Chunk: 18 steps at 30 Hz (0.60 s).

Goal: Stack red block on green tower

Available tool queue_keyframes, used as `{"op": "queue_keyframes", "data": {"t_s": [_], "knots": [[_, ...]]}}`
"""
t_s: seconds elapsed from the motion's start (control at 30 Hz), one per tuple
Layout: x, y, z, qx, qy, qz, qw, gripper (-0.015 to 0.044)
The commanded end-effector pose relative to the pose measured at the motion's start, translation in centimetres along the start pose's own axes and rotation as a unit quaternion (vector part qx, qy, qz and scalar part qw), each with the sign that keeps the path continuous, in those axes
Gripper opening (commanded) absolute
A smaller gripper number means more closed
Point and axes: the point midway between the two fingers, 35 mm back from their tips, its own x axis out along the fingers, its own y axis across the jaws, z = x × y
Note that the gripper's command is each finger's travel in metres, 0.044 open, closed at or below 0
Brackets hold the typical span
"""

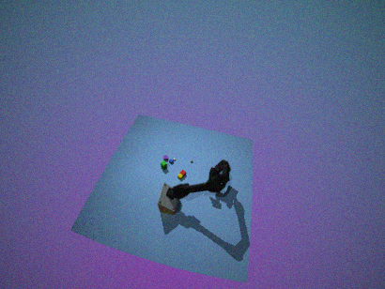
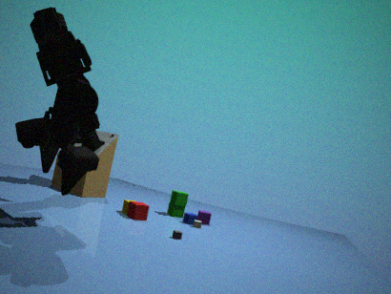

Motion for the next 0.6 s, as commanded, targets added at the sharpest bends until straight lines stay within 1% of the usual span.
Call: {"op": "queue_keyframes", "data": {"t_s": [0.0, 0.27, 0.57], "knots": [[0.2, 0.8, -2.1, -0.07, -0.006, 0.002, 0.998, 0.044], [0.0, 2.6, -7.3, -0.203, -0.023, 0.017, 0.979, 0.044], [-0.4, 3.4, -13.8, -0.357, -0.056, 0.034, 0.932, 0.044]]}}
